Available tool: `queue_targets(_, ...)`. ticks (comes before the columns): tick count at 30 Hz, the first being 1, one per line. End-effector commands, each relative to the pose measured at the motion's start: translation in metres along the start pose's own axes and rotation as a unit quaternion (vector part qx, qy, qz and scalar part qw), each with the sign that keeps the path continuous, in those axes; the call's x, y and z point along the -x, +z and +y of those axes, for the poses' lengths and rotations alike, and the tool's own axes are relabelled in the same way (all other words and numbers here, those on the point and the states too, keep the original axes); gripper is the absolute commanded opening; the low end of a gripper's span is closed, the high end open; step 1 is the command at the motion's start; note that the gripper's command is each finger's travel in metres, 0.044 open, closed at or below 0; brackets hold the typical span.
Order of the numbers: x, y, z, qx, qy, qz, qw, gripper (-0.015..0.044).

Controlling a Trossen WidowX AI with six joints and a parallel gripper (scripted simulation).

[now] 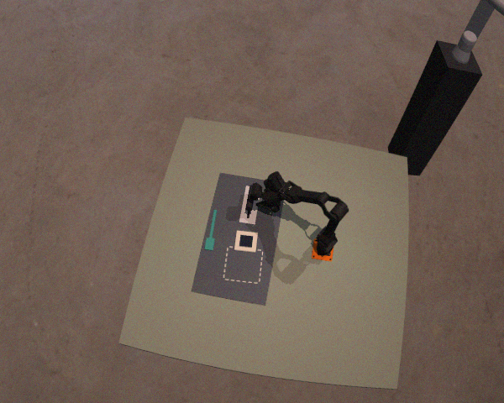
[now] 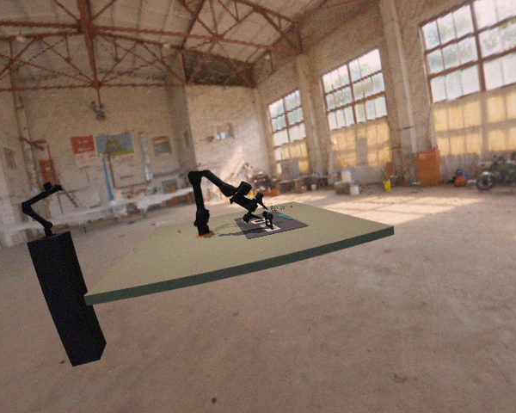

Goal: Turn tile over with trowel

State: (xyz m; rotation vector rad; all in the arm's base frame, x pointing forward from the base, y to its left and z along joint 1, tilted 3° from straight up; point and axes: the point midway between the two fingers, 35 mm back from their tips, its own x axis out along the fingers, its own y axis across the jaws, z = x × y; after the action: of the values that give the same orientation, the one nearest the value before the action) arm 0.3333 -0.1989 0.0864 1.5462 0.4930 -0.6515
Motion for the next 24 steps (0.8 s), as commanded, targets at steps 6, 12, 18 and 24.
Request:
queue_targets(6,-0.014,0.002,0.002,0.0,0.002,-0.003,1.0,0.03)
queue_targets(12,-0.024,0.002,0.002,0.0,0.003,-0.004,1.0,0.03)
queue_targets(18,-0.033,0.002,0.002,0.0,0.003,-0.004,1.0,0.03)
queue_targets(24,-0.043,0.002,0.002,0.0,0.004,-0.004,1.0,0.03)
